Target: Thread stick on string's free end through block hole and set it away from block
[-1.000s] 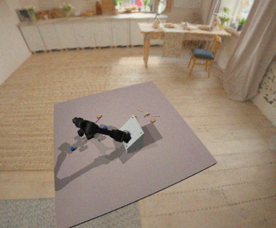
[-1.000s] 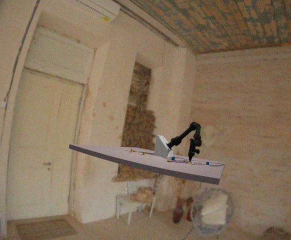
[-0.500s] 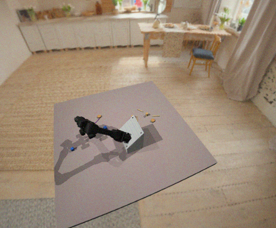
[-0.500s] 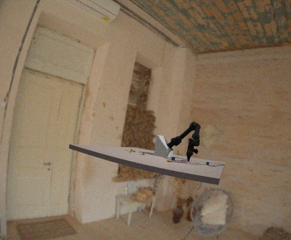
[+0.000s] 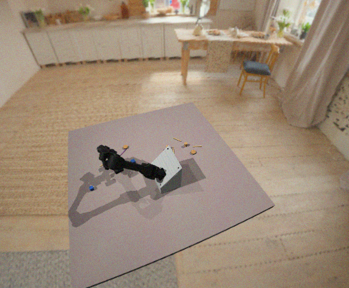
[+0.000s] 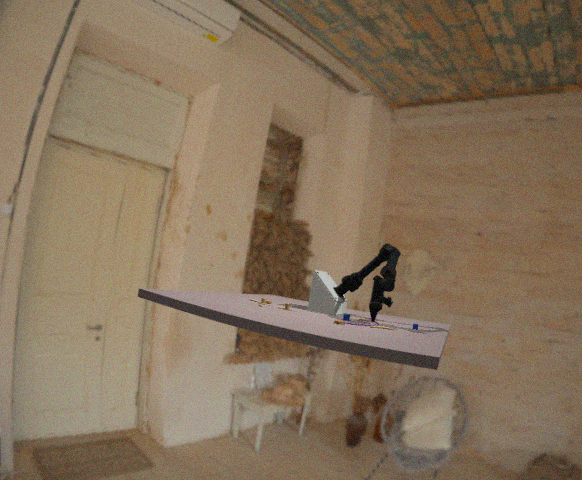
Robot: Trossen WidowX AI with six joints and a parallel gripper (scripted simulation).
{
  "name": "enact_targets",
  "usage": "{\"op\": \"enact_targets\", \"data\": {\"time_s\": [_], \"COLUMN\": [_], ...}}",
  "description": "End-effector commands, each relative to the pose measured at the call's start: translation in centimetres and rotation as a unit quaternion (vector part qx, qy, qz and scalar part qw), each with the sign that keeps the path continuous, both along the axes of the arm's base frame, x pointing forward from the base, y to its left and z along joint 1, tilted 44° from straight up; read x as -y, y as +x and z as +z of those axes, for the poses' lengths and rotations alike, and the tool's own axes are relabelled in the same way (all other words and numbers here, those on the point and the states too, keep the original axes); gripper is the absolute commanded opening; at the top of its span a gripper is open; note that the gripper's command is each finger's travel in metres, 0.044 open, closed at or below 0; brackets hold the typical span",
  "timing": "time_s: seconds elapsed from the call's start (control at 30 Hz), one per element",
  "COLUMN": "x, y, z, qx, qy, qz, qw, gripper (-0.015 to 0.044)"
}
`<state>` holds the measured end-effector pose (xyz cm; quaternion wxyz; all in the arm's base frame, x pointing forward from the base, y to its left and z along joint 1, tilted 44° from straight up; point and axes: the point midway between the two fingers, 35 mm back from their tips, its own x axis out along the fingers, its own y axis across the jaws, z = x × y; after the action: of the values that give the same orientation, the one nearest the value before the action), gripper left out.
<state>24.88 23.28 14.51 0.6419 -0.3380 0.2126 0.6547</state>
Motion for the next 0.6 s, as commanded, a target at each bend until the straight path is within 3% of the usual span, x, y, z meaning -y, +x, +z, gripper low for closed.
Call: {"op": "enact_targets", "data": {"time_s": [0.0, 0.57], "x": [0.4, 2.0], "y": [0.1, 0.4], "z": [-0.4, -2.0], "qx": [-0.001, -0.001], "qy": [0.002, 0.002], "qz": [0.002, 0.001], "qw": [1.000, 1.000], "gripper": [0.0000, 0.0000]}}
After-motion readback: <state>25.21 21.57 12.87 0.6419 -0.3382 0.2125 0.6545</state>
